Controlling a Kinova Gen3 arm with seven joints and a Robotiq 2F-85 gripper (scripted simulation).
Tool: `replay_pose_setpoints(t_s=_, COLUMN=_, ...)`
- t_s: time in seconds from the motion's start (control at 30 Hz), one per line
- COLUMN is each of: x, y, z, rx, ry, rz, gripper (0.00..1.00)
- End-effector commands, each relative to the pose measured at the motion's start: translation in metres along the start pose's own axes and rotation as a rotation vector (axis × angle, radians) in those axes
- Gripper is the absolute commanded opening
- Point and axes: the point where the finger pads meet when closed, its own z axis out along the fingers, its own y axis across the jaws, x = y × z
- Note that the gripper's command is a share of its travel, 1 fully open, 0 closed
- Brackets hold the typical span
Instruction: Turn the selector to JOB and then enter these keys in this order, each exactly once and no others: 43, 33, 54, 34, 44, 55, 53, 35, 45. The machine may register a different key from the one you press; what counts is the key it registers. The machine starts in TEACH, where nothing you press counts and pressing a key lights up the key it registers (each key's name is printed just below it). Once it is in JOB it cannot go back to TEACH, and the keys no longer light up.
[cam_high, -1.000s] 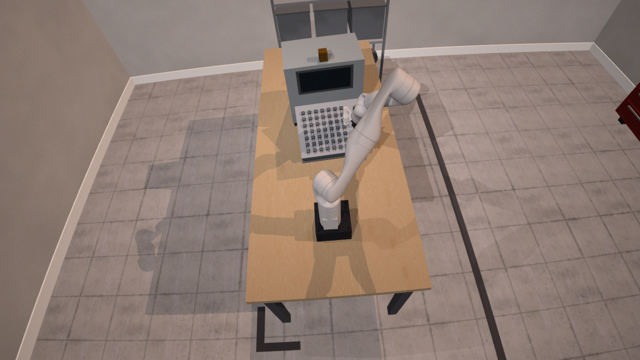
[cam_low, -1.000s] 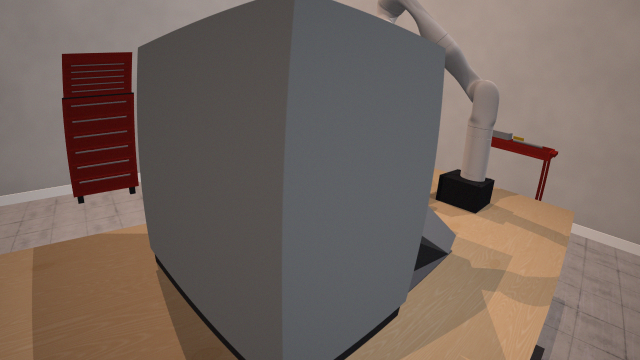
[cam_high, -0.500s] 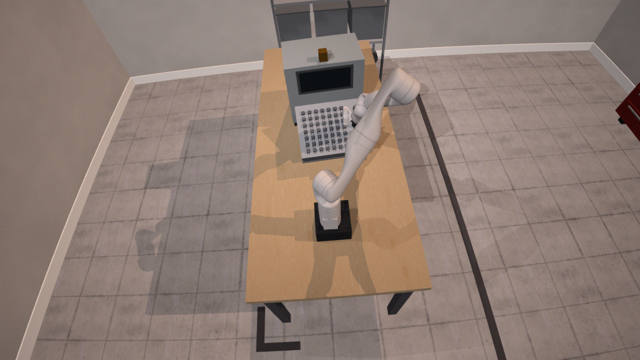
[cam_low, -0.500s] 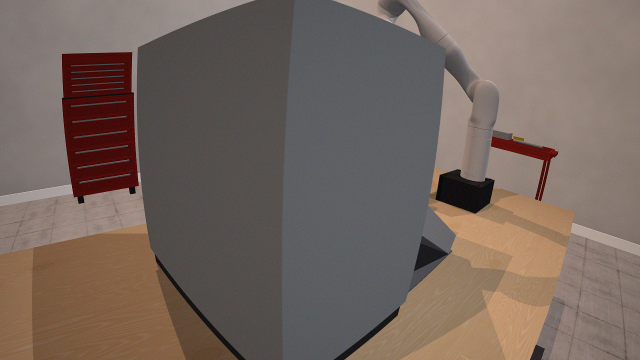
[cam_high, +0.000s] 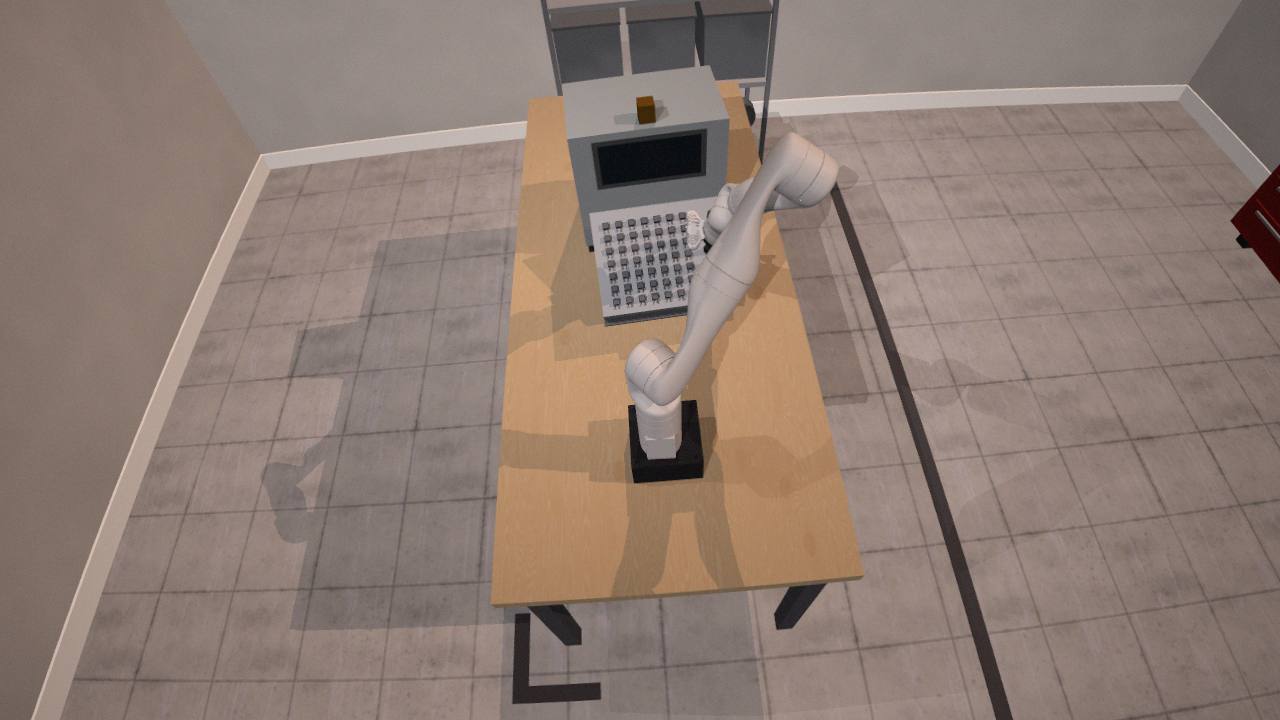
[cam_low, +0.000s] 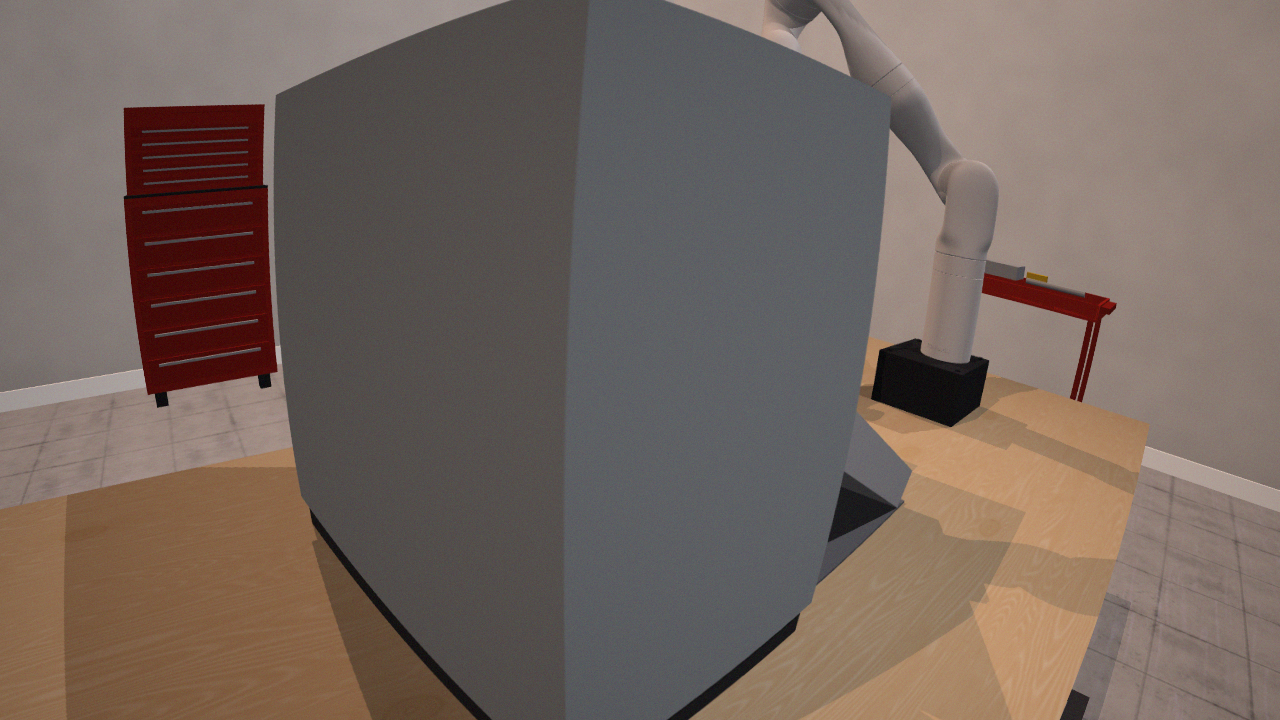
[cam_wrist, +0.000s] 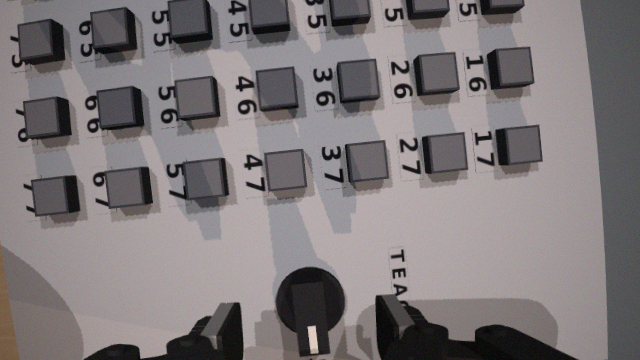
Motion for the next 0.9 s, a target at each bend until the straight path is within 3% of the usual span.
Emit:
replay_pose_setpoints(t_s=0.0, x=0.000, y=0.001, z=-0.008, rx=0.001, ry=0.001, rz=-0.001, gripper=0.60)
replay_pose_setpoints(t_s=0.33, x=0.000, y=0.001, z=-0.028, rx=0.001, ry=0.001, rz=-0.001, gripper=0.60)
replay_pose_setpoints(t_s=0.67, x=0.000, y=0.001, z=-0.031, rx=0.001, ry=0.001, rz=-0.001, gripper=0.60)
replay_pose_setpoints(t_s=0.7, x=0.000, y=0.001, z=-0.031, rx=0.001, ry=0.001, rz=-0.001, gripper=0.10)
replay_pose_setpoints(t_s=0.87, x=0.000, y=0.001, z=-0.031, rx=0.001, ry=0.001, rz=-0.001, gripper=0.10)
